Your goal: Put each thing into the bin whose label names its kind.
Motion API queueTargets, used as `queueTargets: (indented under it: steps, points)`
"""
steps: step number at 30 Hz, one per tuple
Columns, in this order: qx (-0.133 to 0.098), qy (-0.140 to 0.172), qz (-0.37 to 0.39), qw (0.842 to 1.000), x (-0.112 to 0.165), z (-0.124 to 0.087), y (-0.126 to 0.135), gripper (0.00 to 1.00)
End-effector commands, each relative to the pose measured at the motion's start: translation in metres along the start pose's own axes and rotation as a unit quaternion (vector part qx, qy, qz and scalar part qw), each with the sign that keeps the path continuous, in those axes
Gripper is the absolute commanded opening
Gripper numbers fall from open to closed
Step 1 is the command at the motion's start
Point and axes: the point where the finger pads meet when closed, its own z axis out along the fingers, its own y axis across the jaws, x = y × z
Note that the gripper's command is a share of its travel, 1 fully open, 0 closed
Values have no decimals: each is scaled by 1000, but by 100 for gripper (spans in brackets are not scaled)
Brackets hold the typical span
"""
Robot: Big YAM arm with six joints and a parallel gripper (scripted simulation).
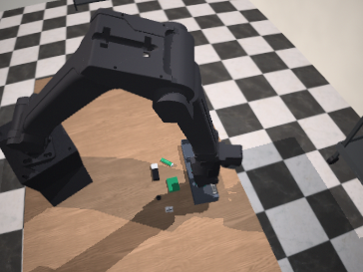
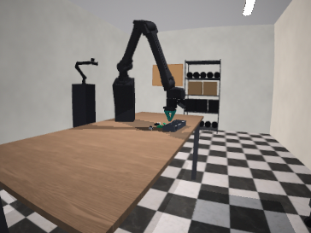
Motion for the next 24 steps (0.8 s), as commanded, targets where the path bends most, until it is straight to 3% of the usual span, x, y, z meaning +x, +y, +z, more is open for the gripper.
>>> queueTargets:
  steps: [1, 12, 15, 24]
  points:
    - [1, -10, 13, 1000, -4, -6, 5, 10]
    - [1, -7, 10, 1000, -12, -5, 3, 10]
    - [4, -9, 14, 1000, -10, 9, -6, 10]
    - [3, -8, 14, 1000, -9, 23, -5, 10]
